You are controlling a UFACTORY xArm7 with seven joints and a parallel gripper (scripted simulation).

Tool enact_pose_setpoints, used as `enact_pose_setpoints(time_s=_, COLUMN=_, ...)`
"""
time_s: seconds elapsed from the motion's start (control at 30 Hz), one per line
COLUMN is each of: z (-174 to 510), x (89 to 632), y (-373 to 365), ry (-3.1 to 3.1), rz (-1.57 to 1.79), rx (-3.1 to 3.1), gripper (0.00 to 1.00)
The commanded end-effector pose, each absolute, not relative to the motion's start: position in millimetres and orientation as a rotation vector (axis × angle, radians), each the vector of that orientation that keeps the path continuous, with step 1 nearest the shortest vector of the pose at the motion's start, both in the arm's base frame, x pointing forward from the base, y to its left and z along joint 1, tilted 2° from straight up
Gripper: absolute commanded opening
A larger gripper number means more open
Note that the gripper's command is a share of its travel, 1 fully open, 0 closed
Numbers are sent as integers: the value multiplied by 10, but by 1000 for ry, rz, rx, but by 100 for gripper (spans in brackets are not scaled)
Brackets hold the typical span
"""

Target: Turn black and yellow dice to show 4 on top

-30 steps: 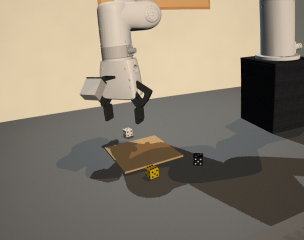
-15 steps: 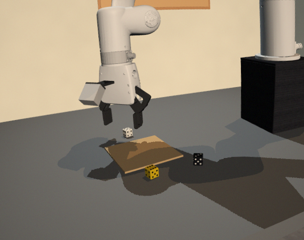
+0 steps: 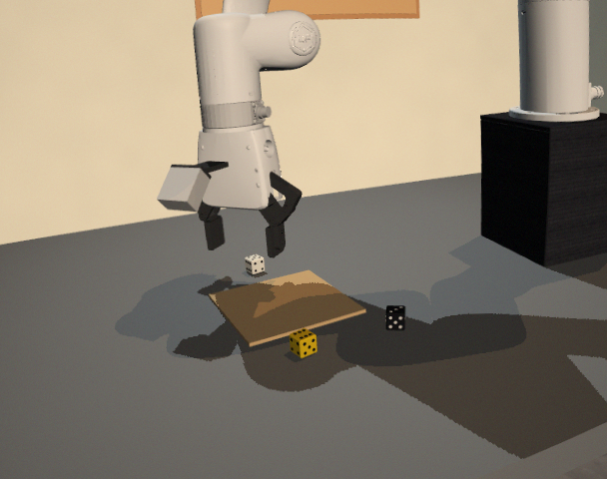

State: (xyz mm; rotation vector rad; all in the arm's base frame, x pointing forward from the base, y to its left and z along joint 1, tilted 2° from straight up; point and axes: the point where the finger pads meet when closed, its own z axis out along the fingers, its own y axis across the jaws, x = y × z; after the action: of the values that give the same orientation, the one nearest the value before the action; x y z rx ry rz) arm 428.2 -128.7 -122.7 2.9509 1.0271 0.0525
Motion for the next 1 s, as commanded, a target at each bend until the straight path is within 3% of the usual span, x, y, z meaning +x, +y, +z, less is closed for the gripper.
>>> enact_pose_setpoints(time_s=0.0, z=-1215, x=4297, y=-1292, ry=1027, rz=57, rx=2949, gripper=100)
enact_pose_setpoints(time_s=0.53, z=-1216, x=4284, y=-1249, ry=1027, rz=57, rx=2949, gripper=100)
enact_pose_setpoints(time_s=0.97, z=-1226, x=4117, y=-703, ry=1027, rz=57, rx=2949, gripper=100)
